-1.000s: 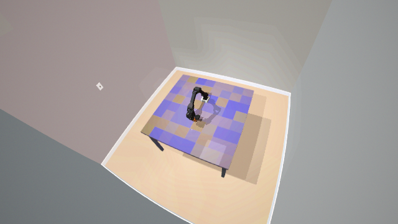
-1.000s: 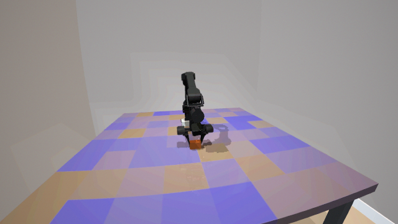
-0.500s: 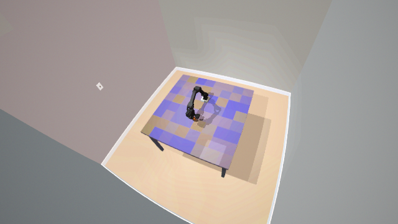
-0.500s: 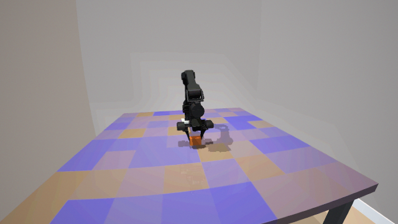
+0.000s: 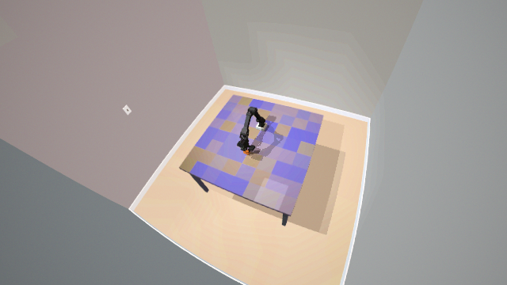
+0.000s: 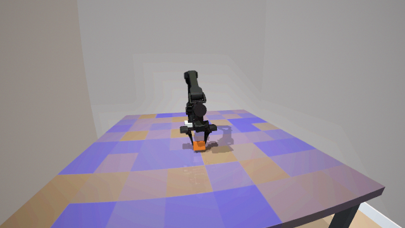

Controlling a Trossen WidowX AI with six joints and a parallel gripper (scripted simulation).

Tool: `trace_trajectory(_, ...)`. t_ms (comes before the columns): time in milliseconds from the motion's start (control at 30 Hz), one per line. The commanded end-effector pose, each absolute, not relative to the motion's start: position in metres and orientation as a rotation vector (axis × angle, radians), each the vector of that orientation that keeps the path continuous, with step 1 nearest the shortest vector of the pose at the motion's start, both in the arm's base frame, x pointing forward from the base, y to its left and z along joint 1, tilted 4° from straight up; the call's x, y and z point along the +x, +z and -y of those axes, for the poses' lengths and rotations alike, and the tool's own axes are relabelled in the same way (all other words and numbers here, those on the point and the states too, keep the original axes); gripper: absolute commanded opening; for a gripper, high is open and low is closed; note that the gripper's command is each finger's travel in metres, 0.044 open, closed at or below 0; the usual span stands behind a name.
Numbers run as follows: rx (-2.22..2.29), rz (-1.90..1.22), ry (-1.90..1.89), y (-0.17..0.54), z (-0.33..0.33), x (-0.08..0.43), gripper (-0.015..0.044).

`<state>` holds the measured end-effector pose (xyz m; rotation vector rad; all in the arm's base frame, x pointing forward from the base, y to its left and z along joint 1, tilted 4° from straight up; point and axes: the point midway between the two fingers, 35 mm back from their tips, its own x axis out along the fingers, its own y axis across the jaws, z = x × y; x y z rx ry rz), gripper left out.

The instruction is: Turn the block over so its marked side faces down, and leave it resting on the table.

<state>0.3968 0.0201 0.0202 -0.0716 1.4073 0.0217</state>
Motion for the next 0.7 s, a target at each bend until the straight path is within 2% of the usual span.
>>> trace_trajectory(0, -0.074, -1.337, 0.027, 0.0240, -0.0201, 0.3980, 0.0000)
trace_trajectory(667, -0.069, -1.057, 0.035, 0.0233, -0.0193, 0.3888, 0.0000)
